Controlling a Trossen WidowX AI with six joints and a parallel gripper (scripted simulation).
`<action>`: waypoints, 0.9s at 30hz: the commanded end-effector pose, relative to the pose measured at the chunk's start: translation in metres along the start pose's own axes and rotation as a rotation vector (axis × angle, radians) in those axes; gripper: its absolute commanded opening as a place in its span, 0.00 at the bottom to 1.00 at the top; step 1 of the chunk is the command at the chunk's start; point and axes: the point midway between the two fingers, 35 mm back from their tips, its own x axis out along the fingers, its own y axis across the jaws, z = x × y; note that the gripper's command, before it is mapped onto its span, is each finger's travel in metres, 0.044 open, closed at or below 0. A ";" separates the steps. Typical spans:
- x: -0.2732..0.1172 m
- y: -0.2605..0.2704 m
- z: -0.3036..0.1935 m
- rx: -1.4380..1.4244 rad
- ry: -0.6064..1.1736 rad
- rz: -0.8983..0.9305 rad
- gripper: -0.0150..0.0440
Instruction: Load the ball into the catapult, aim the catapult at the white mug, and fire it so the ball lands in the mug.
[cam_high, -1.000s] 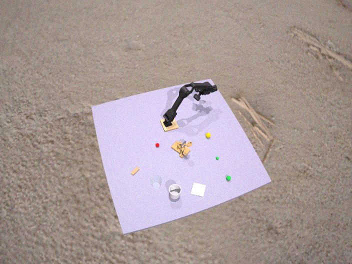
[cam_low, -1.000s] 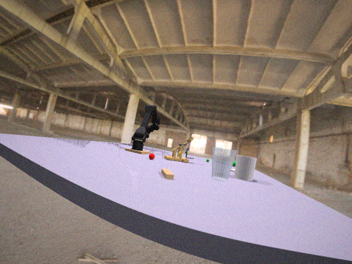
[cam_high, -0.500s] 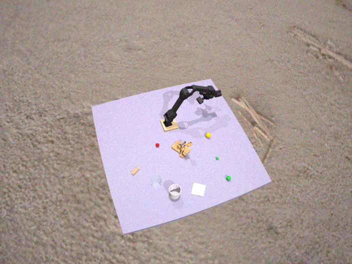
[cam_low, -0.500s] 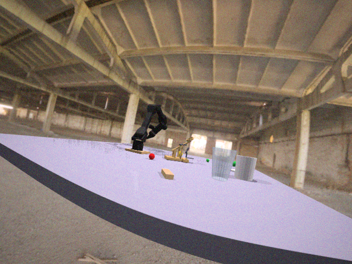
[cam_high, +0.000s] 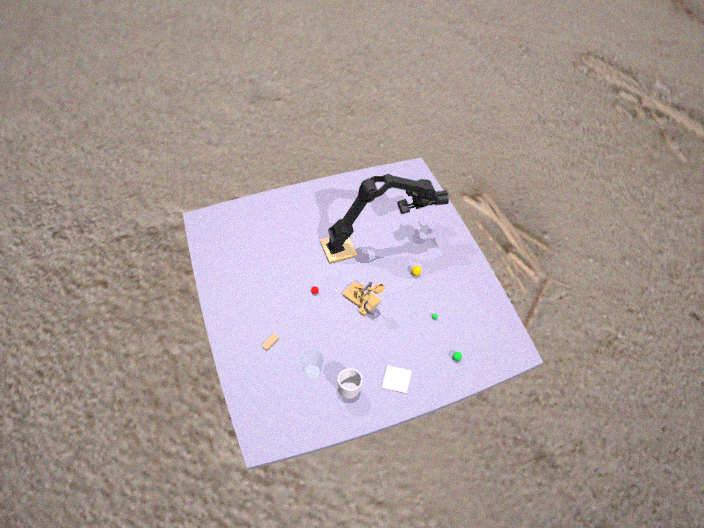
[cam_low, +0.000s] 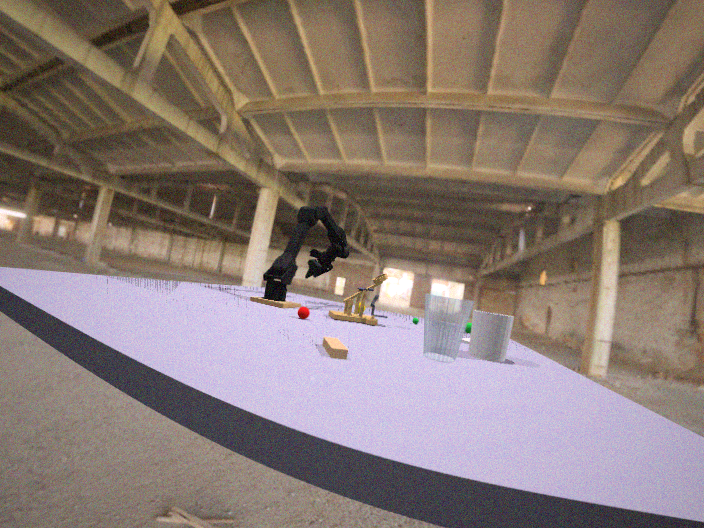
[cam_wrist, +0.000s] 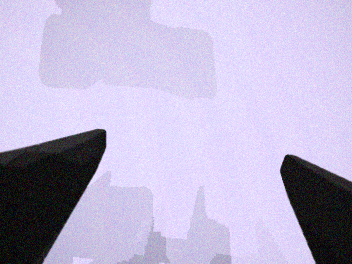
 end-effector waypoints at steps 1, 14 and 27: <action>-0.012 0.003 -0.014 0.082 0.030 -0.018 1.00; -0.056 0.015 -0.062 0.365 0.121 -0.107 1.00; -0.111 0.042 -0.116 0.702 0.228 -0.226 1.00</action>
